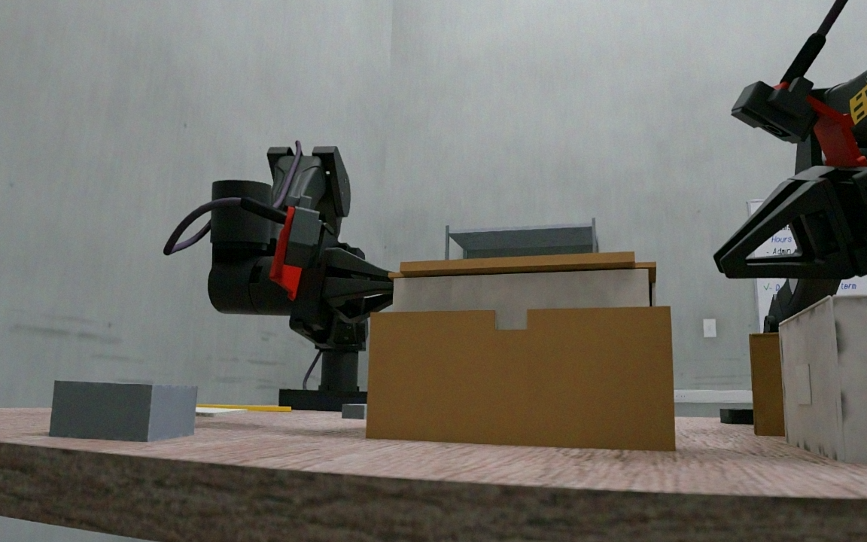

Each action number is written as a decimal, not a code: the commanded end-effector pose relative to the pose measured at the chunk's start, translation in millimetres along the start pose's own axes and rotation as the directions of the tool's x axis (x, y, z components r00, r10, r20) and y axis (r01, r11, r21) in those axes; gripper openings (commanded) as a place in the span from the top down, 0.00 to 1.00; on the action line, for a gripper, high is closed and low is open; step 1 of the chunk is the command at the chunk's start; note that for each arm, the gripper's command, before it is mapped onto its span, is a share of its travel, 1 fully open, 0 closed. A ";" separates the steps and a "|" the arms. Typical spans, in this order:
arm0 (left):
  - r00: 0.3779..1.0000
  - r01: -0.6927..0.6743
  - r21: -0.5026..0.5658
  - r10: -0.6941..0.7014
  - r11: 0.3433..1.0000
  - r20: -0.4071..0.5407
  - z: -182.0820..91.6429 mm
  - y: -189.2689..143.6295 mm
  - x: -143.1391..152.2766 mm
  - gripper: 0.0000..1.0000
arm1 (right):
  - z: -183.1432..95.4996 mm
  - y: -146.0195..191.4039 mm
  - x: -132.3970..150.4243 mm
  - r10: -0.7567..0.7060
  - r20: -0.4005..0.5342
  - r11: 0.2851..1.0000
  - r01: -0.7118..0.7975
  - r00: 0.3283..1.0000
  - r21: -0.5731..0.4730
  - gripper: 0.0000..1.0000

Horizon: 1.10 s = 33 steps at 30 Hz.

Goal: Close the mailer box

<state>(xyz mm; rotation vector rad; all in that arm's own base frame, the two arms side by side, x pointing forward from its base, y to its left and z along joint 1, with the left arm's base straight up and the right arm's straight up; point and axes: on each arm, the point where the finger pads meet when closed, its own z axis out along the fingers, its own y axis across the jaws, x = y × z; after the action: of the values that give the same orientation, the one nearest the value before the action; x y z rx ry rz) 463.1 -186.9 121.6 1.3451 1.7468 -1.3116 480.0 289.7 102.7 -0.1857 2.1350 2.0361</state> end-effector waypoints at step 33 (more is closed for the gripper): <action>0.975 -0.017 -0.108 -0.007 0.994 -0.222 16.5 -26.6 -33.5 0.99 | 9.7 -14.8 13.4 -0.004 -0.041 1.000 0.004 0.999 0.005 0.99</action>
<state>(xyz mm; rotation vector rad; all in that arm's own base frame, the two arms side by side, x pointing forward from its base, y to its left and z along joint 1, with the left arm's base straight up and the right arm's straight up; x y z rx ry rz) 452.2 -204.4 127.5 1.4532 1.8758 -1.2235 480.0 289.7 102.5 -0.1836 2.1366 2.0365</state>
